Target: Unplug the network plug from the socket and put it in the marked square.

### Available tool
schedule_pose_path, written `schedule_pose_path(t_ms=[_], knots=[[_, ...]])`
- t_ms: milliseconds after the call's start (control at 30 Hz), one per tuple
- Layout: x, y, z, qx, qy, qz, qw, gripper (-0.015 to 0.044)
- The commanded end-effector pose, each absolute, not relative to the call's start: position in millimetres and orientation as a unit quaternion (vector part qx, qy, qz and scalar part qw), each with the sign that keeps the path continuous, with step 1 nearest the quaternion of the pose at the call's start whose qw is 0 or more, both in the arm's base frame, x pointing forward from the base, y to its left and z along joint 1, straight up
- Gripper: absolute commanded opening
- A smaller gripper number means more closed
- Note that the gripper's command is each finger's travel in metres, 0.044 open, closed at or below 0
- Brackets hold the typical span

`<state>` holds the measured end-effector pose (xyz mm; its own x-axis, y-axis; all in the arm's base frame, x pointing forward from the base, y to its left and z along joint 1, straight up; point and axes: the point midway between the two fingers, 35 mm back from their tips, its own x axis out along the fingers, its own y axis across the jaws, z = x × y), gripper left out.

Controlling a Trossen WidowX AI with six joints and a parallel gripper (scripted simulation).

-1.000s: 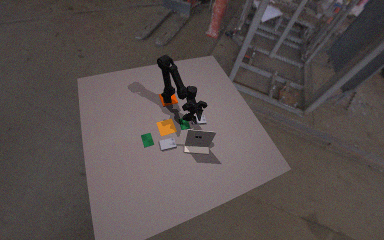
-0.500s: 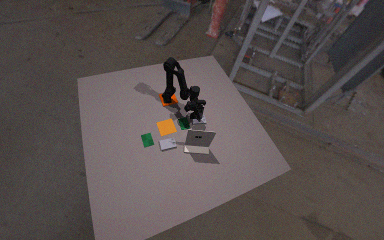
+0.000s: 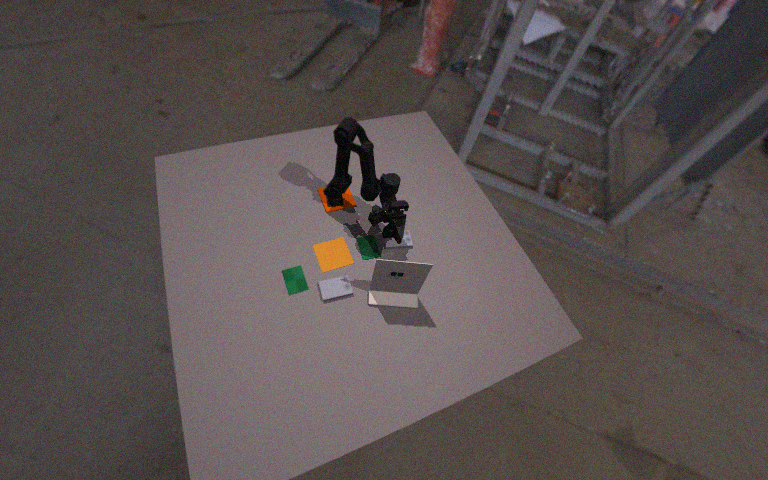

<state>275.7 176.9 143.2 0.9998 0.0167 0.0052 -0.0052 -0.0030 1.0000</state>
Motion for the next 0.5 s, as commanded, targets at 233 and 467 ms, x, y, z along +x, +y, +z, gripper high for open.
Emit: schedule_pose_path(t_ms=[233,467], knots=[[320,166,144,0.711,0.003,0.010,0.703,0.0156],[326,164,144,0.711,0.003,0.010,0.703,0.0156]])
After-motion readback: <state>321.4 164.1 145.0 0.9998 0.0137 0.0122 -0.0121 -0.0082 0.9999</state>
